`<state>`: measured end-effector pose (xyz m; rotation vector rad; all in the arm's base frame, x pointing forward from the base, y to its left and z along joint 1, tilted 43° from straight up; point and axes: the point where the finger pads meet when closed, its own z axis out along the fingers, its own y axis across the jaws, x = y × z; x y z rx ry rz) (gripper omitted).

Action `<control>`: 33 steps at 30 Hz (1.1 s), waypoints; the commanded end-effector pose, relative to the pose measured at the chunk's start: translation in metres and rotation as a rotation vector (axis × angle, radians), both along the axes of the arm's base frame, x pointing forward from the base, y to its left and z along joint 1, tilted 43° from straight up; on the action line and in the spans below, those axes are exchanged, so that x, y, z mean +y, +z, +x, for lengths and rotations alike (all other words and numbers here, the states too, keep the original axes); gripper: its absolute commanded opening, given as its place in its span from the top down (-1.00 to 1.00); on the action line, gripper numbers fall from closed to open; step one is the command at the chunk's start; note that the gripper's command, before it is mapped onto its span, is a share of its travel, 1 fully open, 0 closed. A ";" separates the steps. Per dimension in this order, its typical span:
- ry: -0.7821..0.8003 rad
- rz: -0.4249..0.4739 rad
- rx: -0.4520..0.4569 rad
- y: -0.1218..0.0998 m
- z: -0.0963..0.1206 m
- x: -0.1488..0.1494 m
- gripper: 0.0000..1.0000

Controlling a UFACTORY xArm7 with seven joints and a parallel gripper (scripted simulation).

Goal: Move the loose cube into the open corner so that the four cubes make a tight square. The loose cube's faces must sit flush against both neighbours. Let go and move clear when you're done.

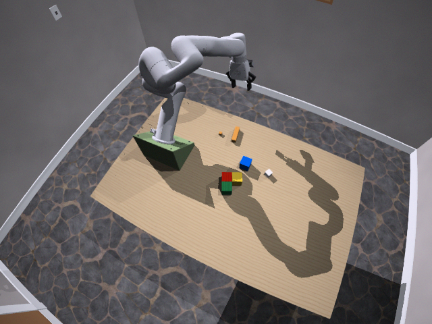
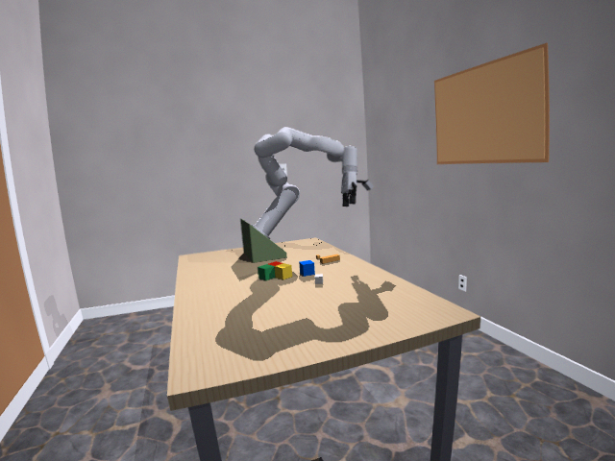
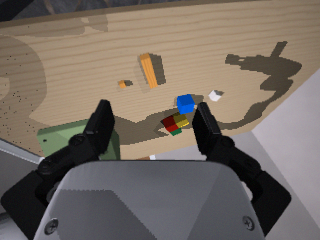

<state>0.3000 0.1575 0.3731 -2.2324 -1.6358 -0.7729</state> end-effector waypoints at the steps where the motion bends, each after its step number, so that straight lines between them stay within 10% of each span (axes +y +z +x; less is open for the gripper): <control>1: -0.028 0.019 0.018 -0.001 0.011 -0.002 -1.00; 8: -0.028 0.019 0.018 -0.001 0.011 -0.002 -1.00; 12: -0.257 0.127 0.203 -0.039 0.063 -0.041 -1.00; 33: -0.363 0.175 0.295 -0.064 0.085 -0.061 -1.00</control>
